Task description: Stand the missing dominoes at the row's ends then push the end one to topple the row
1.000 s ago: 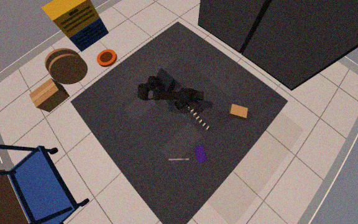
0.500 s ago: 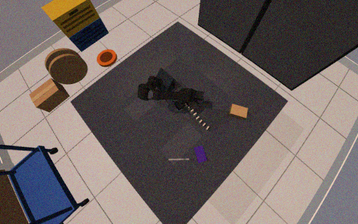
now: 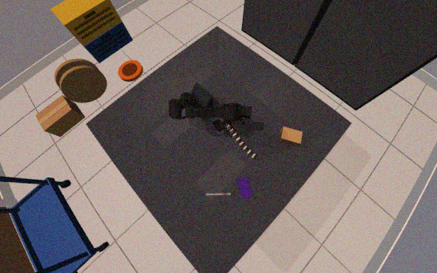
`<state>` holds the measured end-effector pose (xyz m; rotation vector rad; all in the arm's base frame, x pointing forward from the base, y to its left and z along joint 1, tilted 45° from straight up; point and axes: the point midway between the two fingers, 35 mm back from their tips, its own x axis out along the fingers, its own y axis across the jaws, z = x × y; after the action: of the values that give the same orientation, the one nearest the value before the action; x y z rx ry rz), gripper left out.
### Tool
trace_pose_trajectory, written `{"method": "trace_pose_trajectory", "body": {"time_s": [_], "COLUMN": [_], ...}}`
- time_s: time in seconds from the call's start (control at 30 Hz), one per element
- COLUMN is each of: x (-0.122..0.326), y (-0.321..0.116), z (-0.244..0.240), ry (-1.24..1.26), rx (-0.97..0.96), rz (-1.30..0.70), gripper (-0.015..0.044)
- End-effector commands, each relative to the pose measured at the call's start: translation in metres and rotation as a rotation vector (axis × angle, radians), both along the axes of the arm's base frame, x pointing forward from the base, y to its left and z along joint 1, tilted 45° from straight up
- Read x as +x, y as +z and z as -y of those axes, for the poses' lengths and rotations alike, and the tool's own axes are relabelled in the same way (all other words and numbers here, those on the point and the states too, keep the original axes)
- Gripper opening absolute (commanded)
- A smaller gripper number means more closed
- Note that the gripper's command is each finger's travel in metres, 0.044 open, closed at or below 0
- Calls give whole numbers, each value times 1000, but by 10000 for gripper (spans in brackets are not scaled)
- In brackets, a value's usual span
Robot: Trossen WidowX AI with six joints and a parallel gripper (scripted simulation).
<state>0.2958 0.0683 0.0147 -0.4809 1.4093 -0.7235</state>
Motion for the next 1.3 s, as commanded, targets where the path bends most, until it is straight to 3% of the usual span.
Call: {"method": "trace_pose_trajectory", "body": {"time_s": [0.0, 0.23, 0.33, 0.8, 0.9, 1.27], "x": [-4, -8, -11, -40, -44, -44], "y": [42, 58, 54, 13, 9, 9], "z": [-43, -57, -54, -20, -17, -17], "ry": [7, 5, 100, 1030, 1124, 1124], "rx": [7, 5, 3, -17, -19, -19], "rz": [9, 9, -85, -1003, -1097, -1097], "gripper": [440, 440, 361, 0, 0, 0]}}
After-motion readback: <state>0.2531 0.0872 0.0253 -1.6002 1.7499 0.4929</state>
